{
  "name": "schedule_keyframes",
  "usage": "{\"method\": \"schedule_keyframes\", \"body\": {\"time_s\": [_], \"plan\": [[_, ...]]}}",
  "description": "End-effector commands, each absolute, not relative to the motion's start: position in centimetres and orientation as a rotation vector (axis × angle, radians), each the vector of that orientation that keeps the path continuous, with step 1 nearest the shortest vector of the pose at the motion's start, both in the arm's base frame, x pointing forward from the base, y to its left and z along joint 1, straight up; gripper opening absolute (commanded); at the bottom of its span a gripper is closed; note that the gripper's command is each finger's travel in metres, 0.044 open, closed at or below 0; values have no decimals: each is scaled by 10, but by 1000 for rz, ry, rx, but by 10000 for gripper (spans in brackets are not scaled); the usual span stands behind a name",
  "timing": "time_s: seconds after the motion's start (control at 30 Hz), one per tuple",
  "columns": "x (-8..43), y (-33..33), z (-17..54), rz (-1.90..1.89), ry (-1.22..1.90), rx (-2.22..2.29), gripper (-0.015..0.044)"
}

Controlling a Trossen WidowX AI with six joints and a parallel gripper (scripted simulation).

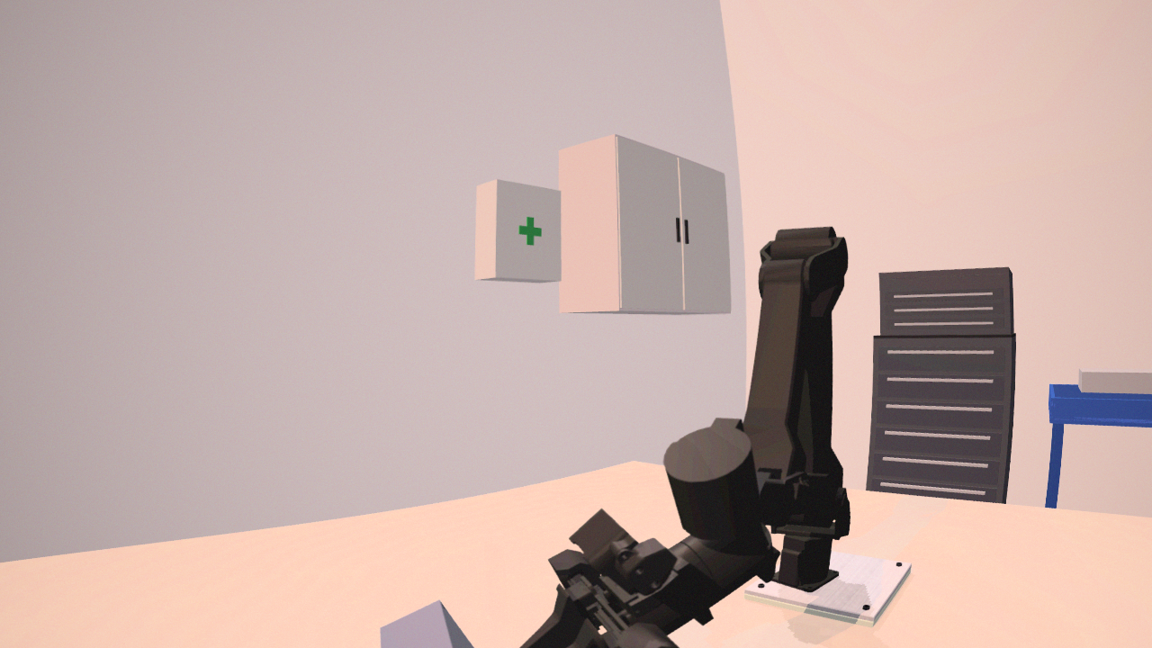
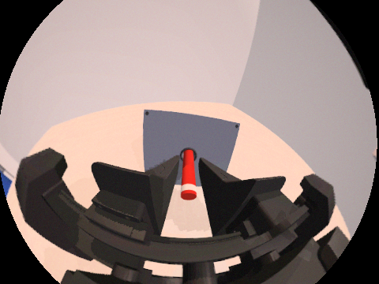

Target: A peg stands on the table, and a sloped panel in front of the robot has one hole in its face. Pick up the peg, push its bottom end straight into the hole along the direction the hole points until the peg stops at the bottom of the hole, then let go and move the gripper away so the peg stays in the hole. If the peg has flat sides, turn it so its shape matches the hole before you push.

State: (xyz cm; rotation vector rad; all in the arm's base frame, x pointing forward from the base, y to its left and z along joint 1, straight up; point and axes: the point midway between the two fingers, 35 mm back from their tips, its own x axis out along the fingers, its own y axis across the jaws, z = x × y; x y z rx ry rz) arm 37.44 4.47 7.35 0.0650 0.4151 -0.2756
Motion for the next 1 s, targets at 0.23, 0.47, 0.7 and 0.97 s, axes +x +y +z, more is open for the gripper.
{"method": "schedule_keyframes", "body": {"time_s": [0.23,0.47,0.7,0.97], "plan": [[374,45,74,-276,415,65,394],[368,48,77,-276,417,65,440],[362,51,81,-276,420,66,440],[355,54,85,-275,423,66,440]]}}
